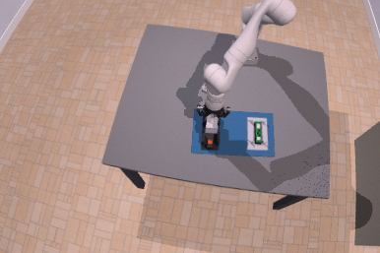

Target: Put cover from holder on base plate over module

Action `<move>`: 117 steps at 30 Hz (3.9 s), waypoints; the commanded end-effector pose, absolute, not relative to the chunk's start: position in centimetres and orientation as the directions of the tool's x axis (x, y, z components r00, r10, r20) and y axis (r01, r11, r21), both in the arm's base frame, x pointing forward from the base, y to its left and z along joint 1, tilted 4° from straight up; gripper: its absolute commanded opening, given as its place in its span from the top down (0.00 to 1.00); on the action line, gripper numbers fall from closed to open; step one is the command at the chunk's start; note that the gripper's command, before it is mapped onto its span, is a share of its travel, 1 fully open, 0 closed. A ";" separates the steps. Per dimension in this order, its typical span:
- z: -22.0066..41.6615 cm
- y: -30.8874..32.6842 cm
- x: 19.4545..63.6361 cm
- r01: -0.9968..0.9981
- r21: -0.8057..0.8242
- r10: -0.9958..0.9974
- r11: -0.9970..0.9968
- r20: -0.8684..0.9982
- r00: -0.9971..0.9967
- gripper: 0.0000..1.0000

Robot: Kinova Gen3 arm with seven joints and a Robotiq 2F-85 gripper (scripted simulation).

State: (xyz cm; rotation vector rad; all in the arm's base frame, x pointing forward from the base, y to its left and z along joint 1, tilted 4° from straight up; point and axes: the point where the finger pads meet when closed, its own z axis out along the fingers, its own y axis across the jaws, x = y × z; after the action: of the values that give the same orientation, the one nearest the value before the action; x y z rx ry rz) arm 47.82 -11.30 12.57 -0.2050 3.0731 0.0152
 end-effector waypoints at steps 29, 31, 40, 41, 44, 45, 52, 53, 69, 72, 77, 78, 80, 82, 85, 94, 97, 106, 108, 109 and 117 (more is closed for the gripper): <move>11.2 -5.6 47.0 -0.138 0.007 -0.137 0.990 -0.071 -0.988 1.00; 11.2 -5.6 47.0 -0.138 0.007 -0.137 0.990 -0.071 -0.988 1.00; 10.0 -1.1 46.3 -0.137 0.007 -0.137 0.990 -0.070 -0.988 1.00; 9.8 -0.5 46.2 -0.138 0.007 -0.137 0.990 -0.070 -0.988 1.00; 9.7 0.1 46.2 -0.138 0.007 -0.137 0.990 -0.070 -0.988 1.00; 9.7 0.1 46.2 -0.138 0.007 -0.137 0.990 -0.070 -0.988 1.00; 9.2 1.7 45.9 -0.136 0.007 -0.135 0.991 -0.070 -0.988 1.00; 9.1 2.2 45.8 -0.136 0.007 -0.135 0.991 -0.070 -0.988 1.00; 7.8 7.3 45.1 -0.136 0.008 -0.135 0.991 -0.070 -0.988 1.00; 7.4 9.0 44.9 -0.137 0.007 -0.136 0.991 -0.070 -0.988 1.00; 6.8 11.3 44.5 -0.138 0.007 -0.137 0.990 -0.070 -0.988 1.00; 6.8 11.3 44.5 -0.138 0.007 -0.137 0.990 -0.070 -0.988 1.00; 6.8 11.3 44.5 -0.138 0.007 -0.137 0.990 -0.070 -0.988 1.00; 6.8 11.3 44.5 -0.138 0.007 -0.137 0.990 -0.070 -0.988 1.00; 6.8 11.4 44.5 -0.136 0.008 -0.135 0.991 -0.071 -0.988 1.00; 6.7 12.1 44.4 -0.138 0.008 -0.137 0.990 -0.070 -0.988 1.00; 6.7 12.1 44.4 -0.138 0.008 -0.137 0.990 -0.070 -0.988 1.00; 5.8 12.0 44.5 -0.138 0.008 -0.137 0.990 -0.070 -0.988 1.00; 5.5 11.9 44.5 -0.138 0.008 -0.137 0.990 -0.070 -0.988 1.00; 5.3 11.9 44.5 -0.138 0.008 -0.137 0.990 -0.070 -0.988 1.00; 5.2 11.9 44.6 -0.138 0.008 -0.137 0.990 -0.070 -0.988 1.00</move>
State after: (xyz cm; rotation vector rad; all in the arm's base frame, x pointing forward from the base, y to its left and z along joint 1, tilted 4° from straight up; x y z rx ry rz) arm 44.51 11.93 5.16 -0.2134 3.0652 0.0190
